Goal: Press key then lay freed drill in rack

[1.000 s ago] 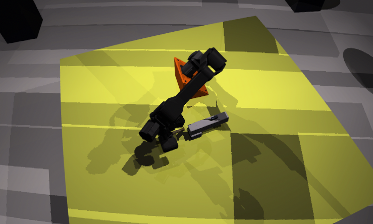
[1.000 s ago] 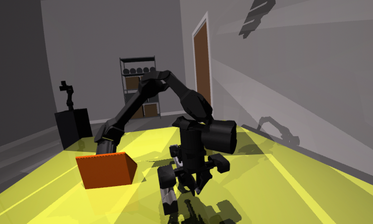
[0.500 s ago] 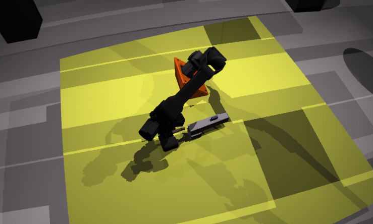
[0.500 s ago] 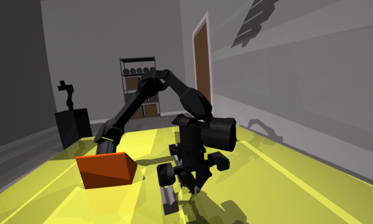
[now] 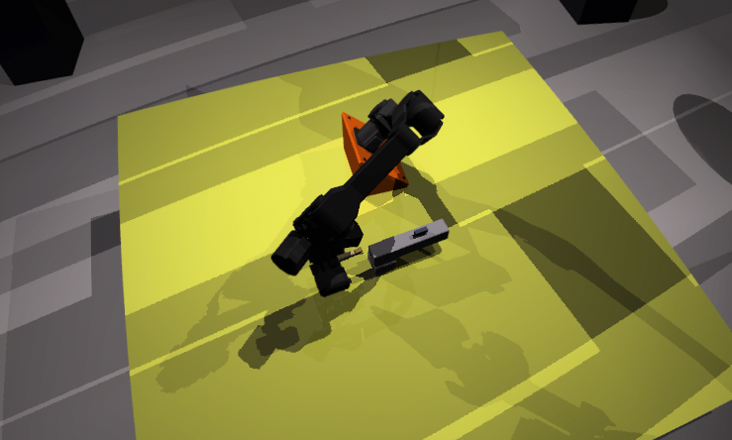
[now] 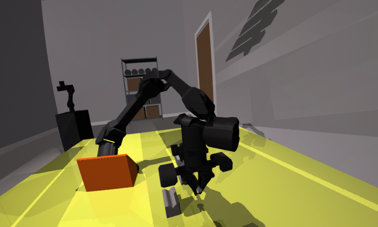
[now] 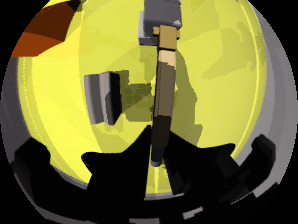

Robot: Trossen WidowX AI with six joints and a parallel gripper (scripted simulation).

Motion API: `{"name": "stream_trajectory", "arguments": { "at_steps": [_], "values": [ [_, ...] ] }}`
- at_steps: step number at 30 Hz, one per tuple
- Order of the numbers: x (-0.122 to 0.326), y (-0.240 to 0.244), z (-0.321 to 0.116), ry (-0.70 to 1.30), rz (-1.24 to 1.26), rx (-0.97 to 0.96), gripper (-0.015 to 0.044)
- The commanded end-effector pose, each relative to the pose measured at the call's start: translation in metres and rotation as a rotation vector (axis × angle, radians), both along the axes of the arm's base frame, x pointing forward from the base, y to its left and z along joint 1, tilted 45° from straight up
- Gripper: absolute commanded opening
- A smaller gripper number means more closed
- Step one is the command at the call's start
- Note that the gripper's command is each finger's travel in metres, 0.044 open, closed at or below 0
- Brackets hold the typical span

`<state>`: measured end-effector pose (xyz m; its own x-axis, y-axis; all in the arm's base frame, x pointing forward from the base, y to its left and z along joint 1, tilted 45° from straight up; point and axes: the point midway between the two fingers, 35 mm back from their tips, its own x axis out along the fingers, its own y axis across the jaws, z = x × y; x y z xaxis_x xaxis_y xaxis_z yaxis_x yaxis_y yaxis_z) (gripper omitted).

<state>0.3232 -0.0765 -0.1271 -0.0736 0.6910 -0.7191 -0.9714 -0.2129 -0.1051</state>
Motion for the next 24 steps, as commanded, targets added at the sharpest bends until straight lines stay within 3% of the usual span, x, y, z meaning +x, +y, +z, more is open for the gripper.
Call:
{"name": "stream_trajectory", "arguments": {
  "at_steps": [1, 24],
  "values": [
    [0.001, -0.003, 0.001, -0.005, 0.004, -0.005, 0.0000],
    [-0.010, -0.010, 0.000, -0.005, 0.004, -0.006, 0.0000]
  ]
}}
